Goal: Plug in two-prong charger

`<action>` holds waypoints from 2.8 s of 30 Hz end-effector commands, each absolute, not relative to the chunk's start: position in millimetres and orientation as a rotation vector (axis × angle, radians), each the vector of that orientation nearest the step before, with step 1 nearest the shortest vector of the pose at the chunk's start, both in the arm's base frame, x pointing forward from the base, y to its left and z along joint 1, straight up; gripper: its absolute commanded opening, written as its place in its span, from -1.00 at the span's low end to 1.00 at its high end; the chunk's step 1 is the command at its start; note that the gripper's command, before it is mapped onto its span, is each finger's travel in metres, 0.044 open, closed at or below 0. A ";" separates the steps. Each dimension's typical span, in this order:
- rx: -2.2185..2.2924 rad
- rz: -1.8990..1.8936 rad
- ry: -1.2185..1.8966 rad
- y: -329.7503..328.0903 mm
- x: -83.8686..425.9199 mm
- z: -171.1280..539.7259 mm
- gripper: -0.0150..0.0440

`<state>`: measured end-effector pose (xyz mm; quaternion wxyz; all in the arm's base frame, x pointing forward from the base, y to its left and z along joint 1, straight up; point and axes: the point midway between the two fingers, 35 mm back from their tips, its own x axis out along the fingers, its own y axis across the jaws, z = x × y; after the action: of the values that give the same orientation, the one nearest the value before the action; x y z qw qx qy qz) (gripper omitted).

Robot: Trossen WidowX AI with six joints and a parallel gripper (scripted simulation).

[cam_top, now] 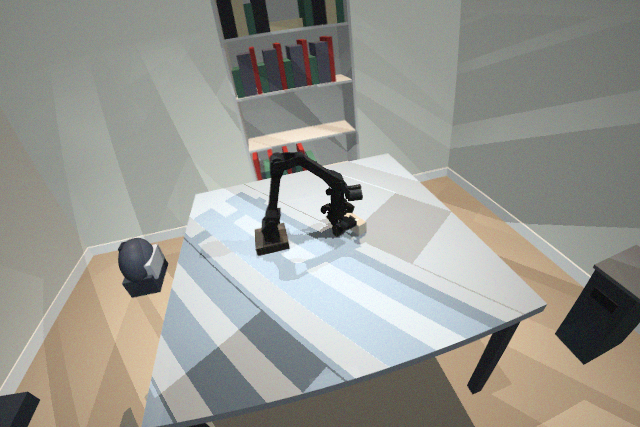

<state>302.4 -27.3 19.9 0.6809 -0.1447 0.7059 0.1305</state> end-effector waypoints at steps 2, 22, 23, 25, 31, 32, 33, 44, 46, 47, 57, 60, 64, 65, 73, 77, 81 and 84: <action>-0.341 0.298 1.584 -27.1 308.6 20.0 -0.49; -0.343 0.300 1.583 -27.1 311.2 20.0 -0.49; -0.343 0.300 1.583 -27.0 311.5 20.0 -0.49; -0.343 0.300 1.583 -26.8 312.2 20.0 -0.49; -0.343 0.300 1.583 -26.3 314.3 20.3 -0.49; -0.343 0.300 1.583 -26.2 314.6 20.3 -0.49; -0.343 0.300 1.583 -26.2 314.9 20.4 -0.49; -0.343 0.300 1.583 -25.3 317.9 21.0 -0.49; -0.343 0.300 1.583 -25.1 318.5 21.0 -0.49; -0.343 0.300 1.583 -25.1 318.7 21.1 -0.49; -0.343 0.300 1.583 -25.0 318.7 21.0 -0.49; -0.343 0.300 1.583 -24.9 318.7 20.8 -0.49; -0.343 0.300 1.583 -24.7 318.6 20.6 -0.49; -0.343 0.300 1.583 -24.7 318.6 20.6 -0.49; -0.343 0.300 1.583 -24.6 318.6 20.4 -0.49; -0.343 0.300 1.583 -24.5 318.6 20.3 -0.49; -0.343 0.300 1.582 -24.3 319.3 20.3 -0.49; -0.343 0.300 1.582 -24.2 319.6 20.3 -0.49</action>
<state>319.2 -23.5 20.1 0.6800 -0.1522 0.7040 0.1370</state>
